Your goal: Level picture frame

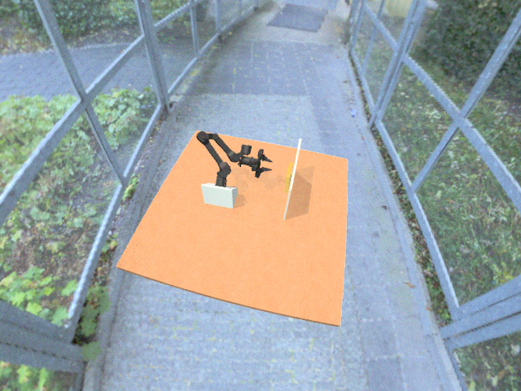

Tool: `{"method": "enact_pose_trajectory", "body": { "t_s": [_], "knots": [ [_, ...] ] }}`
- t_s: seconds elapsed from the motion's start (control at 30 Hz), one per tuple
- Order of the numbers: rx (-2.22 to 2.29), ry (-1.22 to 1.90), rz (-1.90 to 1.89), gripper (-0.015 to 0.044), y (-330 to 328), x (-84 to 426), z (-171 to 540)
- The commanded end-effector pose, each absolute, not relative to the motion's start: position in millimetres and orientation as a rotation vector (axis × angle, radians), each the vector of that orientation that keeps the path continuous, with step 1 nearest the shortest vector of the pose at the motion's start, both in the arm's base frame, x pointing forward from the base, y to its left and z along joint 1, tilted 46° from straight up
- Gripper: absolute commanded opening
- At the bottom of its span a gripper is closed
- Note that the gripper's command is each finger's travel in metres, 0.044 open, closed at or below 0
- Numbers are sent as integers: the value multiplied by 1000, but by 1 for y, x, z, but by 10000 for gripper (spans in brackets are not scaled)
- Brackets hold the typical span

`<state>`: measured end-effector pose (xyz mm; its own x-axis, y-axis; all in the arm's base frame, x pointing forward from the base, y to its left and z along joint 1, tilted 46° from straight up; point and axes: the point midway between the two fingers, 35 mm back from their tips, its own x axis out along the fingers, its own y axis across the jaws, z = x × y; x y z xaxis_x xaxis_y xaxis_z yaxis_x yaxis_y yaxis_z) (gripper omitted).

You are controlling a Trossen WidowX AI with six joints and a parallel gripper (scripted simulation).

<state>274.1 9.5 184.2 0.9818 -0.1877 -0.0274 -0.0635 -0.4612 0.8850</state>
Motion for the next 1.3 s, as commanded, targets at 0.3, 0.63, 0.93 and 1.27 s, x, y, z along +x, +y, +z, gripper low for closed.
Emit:
{"method": "enact_pose_trajectory", "body": {
  "t_s": [0.3, 0.63, 0.93, 1.27],
  "knots": [
    [1996, -216, -140, 260, 9, 206, 209],
    [1953, -192, -151, 260, 3, 192, 206],
    [1891, -149, -164, 260, 0, 188, 209],
    [1891, -149, -164, 260, 0, 188, 209]
  ]
}}
